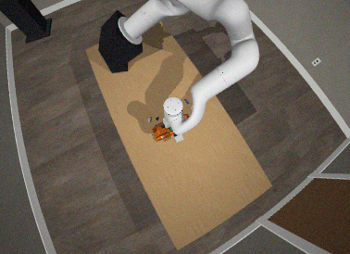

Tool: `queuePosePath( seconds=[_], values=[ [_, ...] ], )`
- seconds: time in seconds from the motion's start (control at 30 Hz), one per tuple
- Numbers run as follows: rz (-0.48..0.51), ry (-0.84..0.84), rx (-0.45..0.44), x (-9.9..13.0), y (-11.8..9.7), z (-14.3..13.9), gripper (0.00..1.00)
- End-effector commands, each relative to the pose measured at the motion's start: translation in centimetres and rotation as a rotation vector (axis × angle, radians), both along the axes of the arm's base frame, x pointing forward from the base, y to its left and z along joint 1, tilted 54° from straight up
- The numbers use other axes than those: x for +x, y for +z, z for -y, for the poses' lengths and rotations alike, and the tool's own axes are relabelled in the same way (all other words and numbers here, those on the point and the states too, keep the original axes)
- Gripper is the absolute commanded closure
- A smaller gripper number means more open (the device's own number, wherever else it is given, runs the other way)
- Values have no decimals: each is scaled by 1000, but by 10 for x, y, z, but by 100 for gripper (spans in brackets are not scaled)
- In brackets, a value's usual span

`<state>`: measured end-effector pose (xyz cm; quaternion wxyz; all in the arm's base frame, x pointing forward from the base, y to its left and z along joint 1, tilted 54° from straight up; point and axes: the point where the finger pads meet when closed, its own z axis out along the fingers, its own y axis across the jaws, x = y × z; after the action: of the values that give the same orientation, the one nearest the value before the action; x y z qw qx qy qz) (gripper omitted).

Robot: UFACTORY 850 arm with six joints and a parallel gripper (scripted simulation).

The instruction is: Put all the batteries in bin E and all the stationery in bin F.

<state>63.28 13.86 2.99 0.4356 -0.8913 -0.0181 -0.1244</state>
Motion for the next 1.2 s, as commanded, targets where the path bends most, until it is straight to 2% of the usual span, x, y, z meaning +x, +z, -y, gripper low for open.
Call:
queuePosePath(
  seconds=[0.0, 0.43, 0.67, 0.7, 0.8, 0.87, 0.97, 1.17],
  values=[
    [1, -1, 0, 0, 3, 4, 53],
    [1, -1, 0, -5, 16, 22, 53],
    [1, -1, 0, -5, 17, 22, 53],
    [-38, -30, 10, -10, 11, 26, 71],
    [-148, -113, 39, -24, -5, 39, 71],
    [-148, -113, 39, -24, -5, 39, 71],
    [-269, -205, 71, -37, -22, 52, 71],
    [-439, -335, 117, -65, -55, 78, 71]
  ],
)
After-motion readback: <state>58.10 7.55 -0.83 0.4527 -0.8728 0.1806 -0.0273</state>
